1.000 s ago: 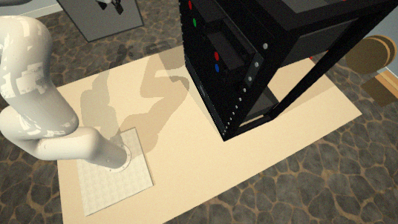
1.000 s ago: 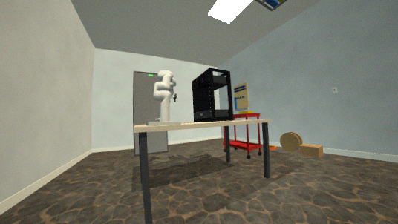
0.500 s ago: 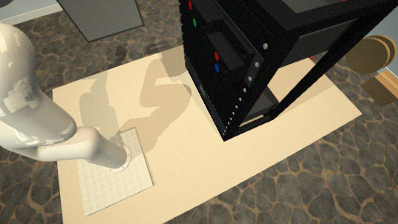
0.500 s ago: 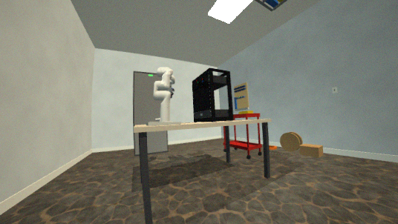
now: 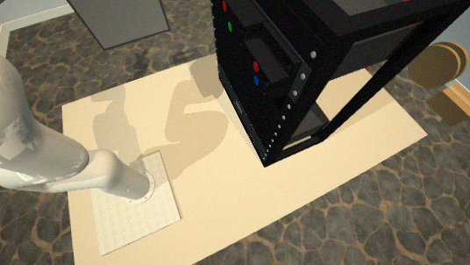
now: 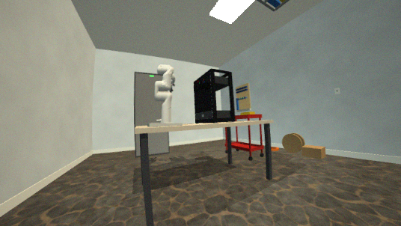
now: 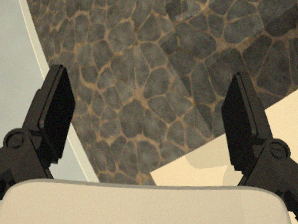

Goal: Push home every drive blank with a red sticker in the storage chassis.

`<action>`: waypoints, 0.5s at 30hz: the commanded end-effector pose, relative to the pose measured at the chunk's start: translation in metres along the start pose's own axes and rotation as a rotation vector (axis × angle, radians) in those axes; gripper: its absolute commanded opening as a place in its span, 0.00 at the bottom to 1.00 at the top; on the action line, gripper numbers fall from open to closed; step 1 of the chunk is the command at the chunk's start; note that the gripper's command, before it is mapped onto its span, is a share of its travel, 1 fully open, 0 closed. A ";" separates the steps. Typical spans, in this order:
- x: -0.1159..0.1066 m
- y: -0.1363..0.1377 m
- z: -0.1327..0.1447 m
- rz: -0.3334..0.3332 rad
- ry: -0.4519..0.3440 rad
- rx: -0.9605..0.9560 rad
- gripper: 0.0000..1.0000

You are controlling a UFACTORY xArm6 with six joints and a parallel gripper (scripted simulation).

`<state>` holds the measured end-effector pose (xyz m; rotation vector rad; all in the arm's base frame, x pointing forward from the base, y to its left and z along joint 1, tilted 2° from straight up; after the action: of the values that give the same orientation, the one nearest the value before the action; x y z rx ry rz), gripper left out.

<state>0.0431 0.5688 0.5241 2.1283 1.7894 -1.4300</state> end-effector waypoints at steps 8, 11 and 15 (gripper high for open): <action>-0.061 -0.019 -0.014 -0.188 0.228 0.085 1.00; -0.077 -0.020 -0.016 -0.225 0.285 0.111 1.00; -0.094 -0.019 -0.018 -0.259 0.343 0.139 1.00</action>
<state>0.0451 0.5214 0.5935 2.3693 2.1453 -1.3623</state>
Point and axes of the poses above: the point where the finger pads meet when closed, its own x axis out along the fingers, its own y axis across the jaws, z = x × y, the point moved 7 cm from there along -x, back along the fingers, and after that the axes turned 3 degrees about -x, right-handed, at the moved point
